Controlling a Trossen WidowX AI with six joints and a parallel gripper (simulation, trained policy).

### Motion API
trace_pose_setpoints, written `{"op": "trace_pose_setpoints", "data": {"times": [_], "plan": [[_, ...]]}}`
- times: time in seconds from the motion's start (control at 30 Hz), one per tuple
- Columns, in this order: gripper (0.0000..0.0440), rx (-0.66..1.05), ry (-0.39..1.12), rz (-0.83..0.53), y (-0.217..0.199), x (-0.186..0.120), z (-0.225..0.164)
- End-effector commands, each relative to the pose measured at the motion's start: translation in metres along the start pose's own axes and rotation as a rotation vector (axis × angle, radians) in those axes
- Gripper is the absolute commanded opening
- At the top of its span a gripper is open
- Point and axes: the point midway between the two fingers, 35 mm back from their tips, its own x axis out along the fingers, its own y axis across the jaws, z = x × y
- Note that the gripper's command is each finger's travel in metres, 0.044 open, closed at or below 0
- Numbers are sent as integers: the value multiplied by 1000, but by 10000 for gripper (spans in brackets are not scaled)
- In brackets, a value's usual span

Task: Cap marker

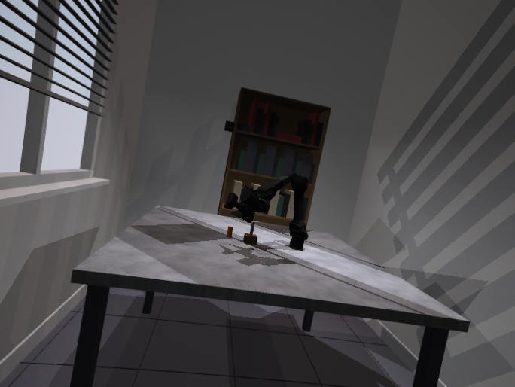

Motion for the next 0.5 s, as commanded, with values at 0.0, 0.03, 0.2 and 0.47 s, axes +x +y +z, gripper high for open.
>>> {"op": "trace_pose_setpoints", "data": {"times": [0.0,0.03,0.2,0.47], "plan": [[303,12,13,-32,3,8,10],[304,13,16,-39,3,10,12],[309,18,27,-76,3,19,21],[316,29,46,-138,-1,34,36]]}}
